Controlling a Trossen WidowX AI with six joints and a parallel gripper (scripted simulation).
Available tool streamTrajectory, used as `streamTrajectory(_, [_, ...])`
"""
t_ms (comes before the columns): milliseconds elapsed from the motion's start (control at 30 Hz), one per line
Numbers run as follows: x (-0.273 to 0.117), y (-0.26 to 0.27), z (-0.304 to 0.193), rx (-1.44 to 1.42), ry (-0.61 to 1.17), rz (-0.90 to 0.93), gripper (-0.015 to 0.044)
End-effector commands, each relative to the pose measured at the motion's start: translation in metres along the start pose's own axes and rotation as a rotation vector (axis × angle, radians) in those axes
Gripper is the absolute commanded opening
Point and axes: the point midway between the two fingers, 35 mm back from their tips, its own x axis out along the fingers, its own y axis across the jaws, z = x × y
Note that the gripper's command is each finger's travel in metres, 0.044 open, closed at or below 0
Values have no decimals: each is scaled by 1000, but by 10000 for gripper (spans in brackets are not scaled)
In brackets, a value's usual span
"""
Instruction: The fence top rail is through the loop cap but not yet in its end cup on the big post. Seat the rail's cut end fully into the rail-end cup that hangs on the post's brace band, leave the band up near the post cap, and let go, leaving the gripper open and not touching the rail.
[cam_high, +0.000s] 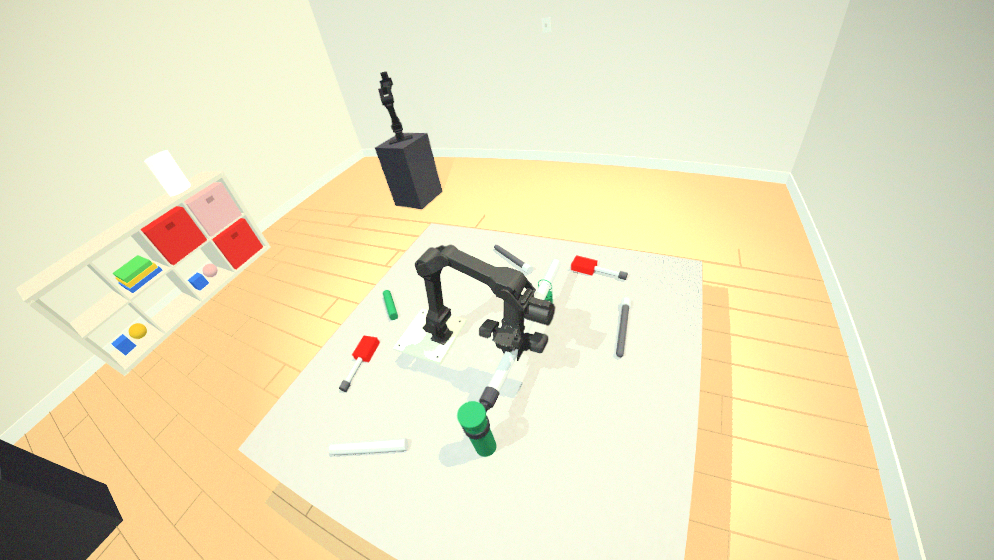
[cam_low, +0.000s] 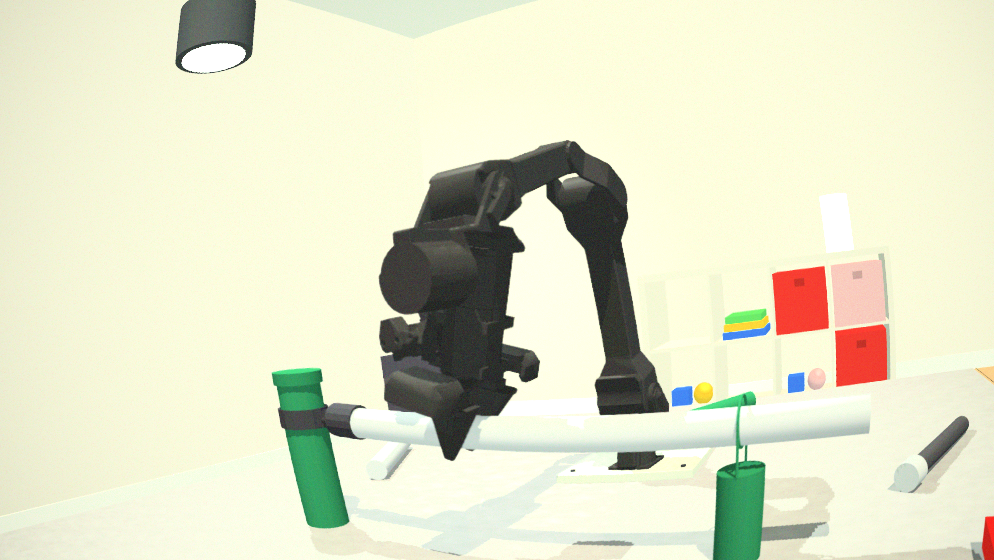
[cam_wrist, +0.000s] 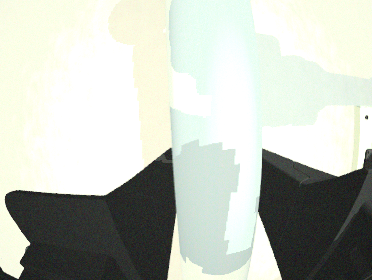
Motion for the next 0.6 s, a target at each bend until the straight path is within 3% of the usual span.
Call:
streamTrajectory(0, [-1,0,1,-1,-3,2,0])
streamTrajectory(567, [-2,1,2,-2,-7,2,0])
